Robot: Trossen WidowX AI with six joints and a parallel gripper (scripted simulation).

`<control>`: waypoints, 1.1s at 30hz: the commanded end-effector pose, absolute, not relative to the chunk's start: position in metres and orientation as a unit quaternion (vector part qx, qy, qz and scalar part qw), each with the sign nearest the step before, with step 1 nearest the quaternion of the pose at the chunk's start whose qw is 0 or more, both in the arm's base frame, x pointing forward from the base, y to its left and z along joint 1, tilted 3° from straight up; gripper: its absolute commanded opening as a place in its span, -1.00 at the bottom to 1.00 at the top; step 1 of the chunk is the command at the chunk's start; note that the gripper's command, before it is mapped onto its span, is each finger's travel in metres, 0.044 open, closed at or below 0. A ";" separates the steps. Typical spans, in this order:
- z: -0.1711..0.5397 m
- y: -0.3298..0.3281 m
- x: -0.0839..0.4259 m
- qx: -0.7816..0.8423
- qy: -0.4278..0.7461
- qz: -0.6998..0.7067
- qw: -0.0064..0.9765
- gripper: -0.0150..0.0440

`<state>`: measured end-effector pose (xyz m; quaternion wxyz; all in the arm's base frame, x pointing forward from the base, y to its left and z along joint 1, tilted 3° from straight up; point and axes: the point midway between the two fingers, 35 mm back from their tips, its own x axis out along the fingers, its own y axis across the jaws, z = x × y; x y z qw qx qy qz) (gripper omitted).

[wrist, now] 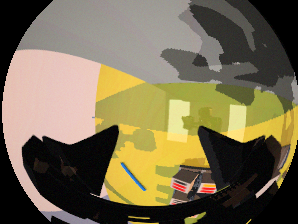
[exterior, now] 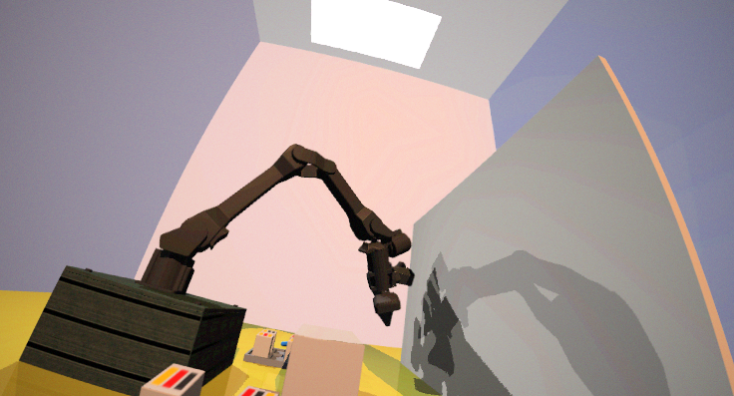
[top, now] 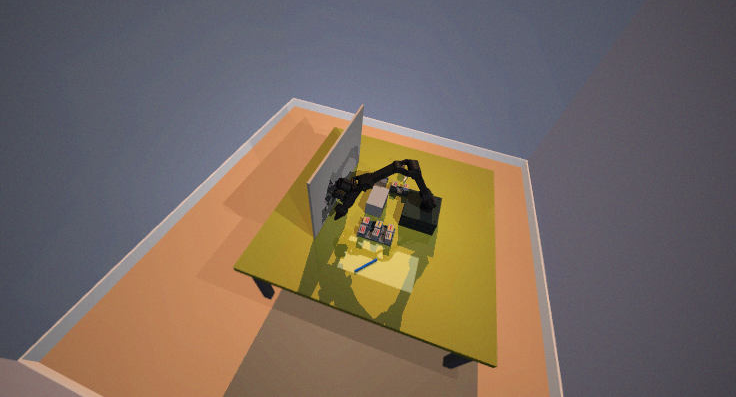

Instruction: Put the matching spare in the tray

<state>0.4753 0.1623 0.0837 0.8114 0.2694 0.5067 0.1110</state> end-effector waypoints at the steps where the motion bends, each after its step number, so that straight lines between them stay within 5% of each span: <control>1: 0.098 0.090 0.466 0.209 0.540 0.045 0.814 1.00; 15: 0.137 -0.059 0.374 0.085 0.680 -0.052 0.726 1.00; 33: 0.139 -0.064 0.369 0.081 0.686 -0.054 0.721 1.00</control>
